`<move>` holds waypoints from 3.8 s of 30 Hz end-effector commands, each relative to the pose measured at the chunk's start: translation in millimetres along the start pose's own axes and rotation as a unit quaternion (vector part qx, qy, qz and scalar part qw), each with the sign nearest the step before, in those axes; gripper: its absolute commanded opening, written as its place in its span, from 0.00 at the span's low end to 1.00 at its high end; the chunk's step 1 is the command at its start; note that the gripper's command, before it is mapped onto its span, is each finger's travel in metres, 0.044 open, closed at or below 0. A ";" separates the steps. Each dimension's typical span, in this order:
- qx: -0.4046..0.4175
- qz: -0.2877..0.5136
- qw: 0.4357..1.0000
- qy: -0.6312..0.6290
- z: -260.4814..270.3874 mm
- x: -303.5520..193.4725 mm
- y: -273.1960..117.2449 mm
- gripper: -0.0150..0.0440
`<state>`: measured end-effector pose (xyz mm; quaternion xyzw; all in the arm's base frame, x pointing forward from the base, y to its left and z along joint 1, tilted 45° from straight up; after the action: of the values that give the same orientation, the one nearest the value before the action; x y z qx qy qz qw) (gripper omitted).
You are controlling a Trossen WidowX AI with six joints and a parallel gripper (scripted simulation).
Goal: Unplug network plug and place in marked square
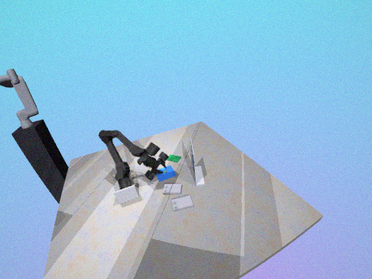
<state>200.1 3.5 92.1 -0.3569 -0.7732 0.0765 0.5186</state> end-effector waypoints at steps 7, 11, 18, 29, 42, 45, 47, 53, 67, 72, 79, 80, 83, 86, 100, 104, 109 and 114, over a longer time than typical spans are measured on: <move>-0.002 -0.002 1.000 -0.006 -1.6 0.7 -8.9 0.52; -0.002 -0.002 1.000 -0.006 -1.5 0.4 -12.5 0.52; -0.002 -0.002 1.000 -0.005 -1.1 0.3 -18.8 0.52; -0.001 0.001 1.000 -0.005 -6.7 -0.6 -26.1 0.52; 0.002 0.004 1.000 -0.005 -14.9 -1.3 -36.7 0.52; 0.002 0.004 1.000 -0.005 -16.7 -1.3 -39.3 0.52; 0.002 0.004 1.000 -0.005 -17.9 -1.3 -41.0 0.52; 0.003 0.005 1.000 -0.005 -21.5 -1.2 -46.4 0.52; 0.003 0.004 1.000 -0.005 -29.4 0.0 -59.7 0.52; 0.002 0.004 1.000 -0.005 -32.0 0.7 -64.6 0.52; 0.002 0.003 1.000 -0.004 -35.7 1.9 -71.8 0.52; 0.001 0.002 1.000 -0.004 -36.2 2.1 -72.8 0.52; 0.001 0.002 1.000 -0.004 -37.7 2.7 -75.9 0.52; 0.000 0.001 1.000 -0.004 -39.2 3.3 -79.1 0.52; -0.001 0.005 1.000 0.000 -50.6 5.7 -95.4 0.52; 0.000 0.006 1.000 0.004 -57.2 6.1 -103.5 0.52; 0.000 0.006 1.000 0.008 -65.2 6.7 -114.0 0.52; -0.001 0.006 1.000 0.012 -72.8 7.6 -124.8 0.52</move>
<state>200.6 -96.7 189.2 -0.3642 -0.7670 0.0736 0.5231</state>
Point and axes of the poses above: the point midway between the two fingers, 35 mm back from their tips, its own y axis out along the fingers, its own z axis across the jaws, x = y × z, the point moved 9 cm from there along -y, back along the fingers, and after that the axes turned 8 degrees about y, right-handed, at the moved point
